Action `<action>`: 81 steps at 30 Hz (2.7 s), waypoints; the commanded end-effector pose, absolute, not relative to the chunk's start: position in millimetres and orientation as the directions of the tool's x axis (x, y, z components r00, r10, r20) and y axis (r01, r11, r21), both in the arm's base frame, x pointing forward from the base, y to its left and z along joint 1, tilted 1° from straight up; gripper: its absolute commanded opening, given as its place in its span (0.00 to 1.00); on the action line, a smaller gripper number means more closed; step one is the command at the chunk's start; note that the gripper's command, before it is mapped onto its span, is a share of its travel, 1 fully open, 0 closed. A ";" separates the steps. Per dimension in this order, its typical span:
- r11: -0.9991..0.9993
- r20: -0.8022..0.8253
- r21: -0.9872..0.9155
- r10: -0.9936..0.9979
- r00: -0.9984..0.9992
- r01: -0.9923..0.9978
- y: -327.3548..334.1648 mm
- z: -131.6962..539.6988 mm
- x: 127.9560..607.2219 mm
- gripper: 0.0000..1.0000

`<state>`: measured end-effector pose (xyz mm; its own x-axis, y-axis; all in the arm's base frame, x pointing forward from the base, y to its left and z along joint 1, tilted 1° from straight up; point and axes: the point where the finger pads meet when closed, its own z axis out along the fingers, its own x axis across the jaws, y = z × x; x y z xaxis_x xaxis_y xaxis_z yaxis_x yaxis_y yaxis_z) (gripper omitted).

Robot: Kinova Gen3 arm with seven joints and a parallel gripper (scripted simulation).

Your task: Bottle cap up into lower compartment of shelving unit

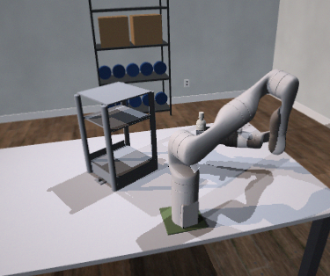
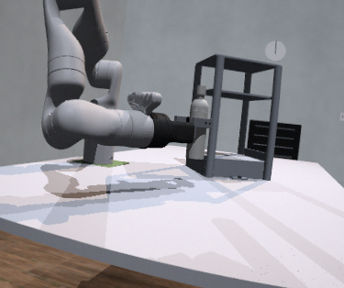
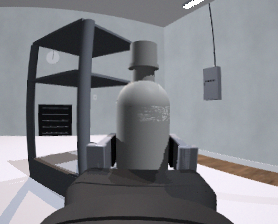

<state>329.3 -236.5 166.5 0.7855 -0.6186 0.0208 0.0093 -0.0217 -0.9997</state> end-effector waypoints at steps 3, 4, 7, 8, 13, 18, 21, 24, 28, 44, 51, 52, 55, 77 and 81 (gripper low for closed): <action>-0.022 0.021 -1.000 -0.619 0.785 0.010 -233.8 167.7 328.1 0.00; -0.022 0.021 -1.000 -0.619 0.785 0.010 -233.0 167.7 327.8 0.00; -0.022 0.021 -1.000 -0.619 0.785 0.010 -232.3 167.6 327.5 0.00; -0.022 0.021 -1.000 -0.619 0.785 0.010 -231.4 167.6 327.1 0.00; -0.022 0.021 -1.000 -0.619 0.785 0.010 -226.7 167.5 325.2 0.00; -0.022 0.021 -1.000 -0.619 0.785 0.010 -220.7 167.3 322.9 0.00; -0.022 0.021 -1.000 -0.619 0.785 0.010 -216.6 167.2 321.2 0.00; -0.022 0.021 -1.000 -0.619 0.785 0.010 -215.1 167.2 320.6 0.00; -0.022 0.021 -1.000 -0.619 0.785 0.010 -208.8 167.0 318.1 0.00; -0.022 0.021 -1.000 -0.619 0.785 0.010 -180.5 166.3 306.8 0.00; -0.022 0.021 -1.000 -0.619 0.785 0.010 -163.1 165.8 299.9 0.00; -0.022 0.021 -1.000 -0.619 0.785 0.010 -160.5 165.8 298.8 0.00; -0.022 0.021 -1.000 -0.619 0.785 0.010 -152.3 165.6 295.5 0.00; -0.022 0.021 -1.000 -0.619 0.785 0.010 -97.5 164.1 273.6 0.00; -0.022 0.021 -1.000 -0.619 0.785 0.010 -84.4 163.8 268.4 0.00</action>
<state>271.1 -90.4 161.5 0.7863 -0.6172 0.0296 0.0122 -0.0324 -0.9994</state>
